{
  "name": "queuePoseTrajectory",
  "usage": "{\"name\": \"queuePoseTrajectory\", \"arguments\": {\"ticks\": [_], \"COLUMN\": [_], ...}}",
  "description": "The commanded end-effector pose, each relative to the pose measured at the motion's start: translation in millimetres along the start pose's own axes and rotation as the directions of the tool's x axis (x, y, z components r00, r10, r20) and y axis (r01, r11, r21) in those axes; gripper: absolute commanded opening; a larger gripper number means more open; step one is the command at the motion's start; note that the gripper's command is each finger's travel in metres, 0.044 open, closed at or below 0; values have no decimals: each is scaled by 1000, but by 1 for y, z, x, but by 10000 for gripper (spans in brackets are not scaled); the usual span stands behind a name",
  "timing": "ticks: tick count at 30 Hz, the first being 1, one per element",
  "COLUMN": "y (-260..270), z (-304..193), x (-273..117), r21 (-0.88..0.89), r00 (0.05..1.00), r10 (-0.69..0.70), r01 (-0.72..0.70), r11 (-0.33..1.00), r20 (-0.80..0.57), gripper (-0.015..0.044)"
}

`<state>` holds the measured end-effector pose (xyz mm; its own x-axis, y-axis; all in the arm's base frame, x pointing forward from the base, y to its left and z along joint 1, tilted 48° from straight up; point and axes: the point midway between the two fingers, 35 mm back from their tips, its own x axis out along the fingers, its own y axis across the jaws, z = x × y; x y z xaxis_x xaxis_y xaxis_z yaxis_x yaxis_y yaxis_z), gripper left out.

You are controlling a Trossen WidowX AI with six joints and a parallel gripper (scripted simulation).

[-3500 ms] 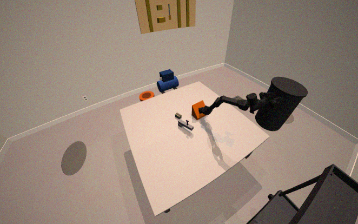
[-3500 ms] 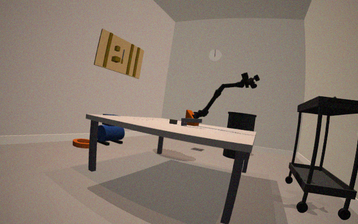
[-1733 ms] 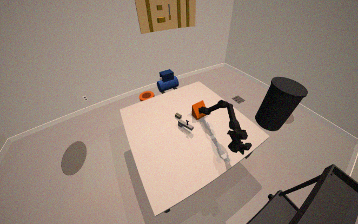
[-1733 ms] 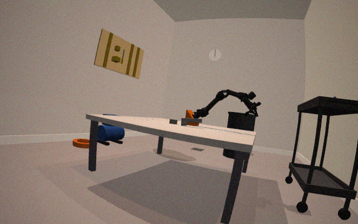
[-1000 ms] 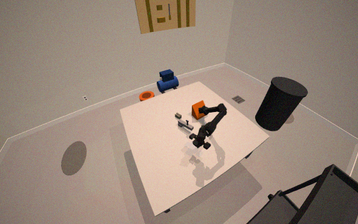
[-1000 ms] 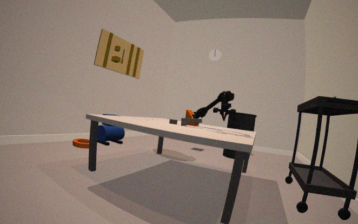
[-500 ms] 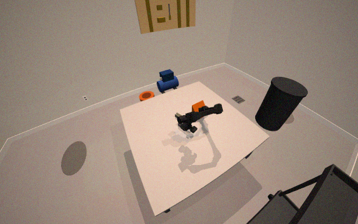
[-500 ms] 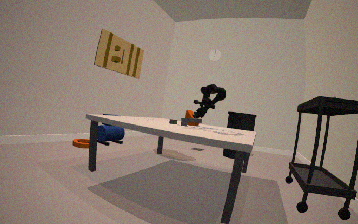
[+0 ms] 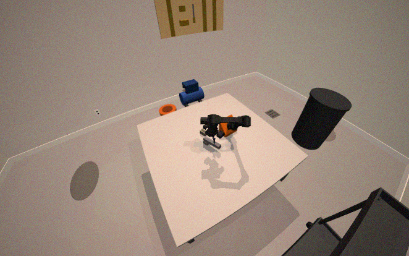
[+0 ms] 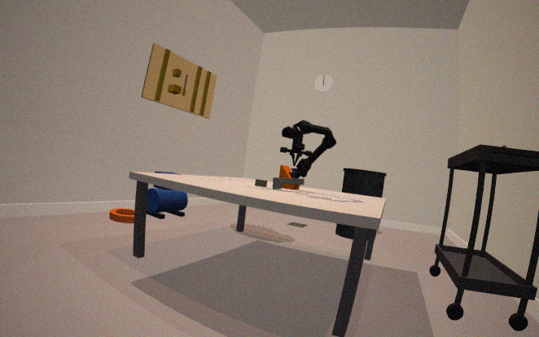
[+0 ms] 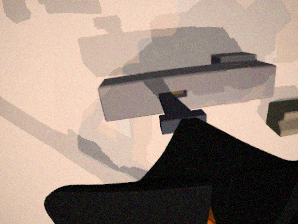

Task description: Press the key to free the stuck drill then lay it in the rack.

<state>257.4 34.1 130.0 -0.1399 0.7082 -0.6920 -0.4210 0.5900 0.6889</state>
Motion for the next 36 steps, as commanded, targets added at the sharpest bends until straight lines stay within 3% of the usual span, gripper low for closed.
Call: {"name": "queuePoseTrajectory", "arguments": {"ticks": [1,36], "y": [0,0], "z": [0,-5], "x": [1,22], "r21": [0,-5], "r00": [1000,1000], "r10": [4,20], "r01": [-4,-20], "r11": [1000,1000], "r20": [-3,-12], "gripper": [0,0]}}
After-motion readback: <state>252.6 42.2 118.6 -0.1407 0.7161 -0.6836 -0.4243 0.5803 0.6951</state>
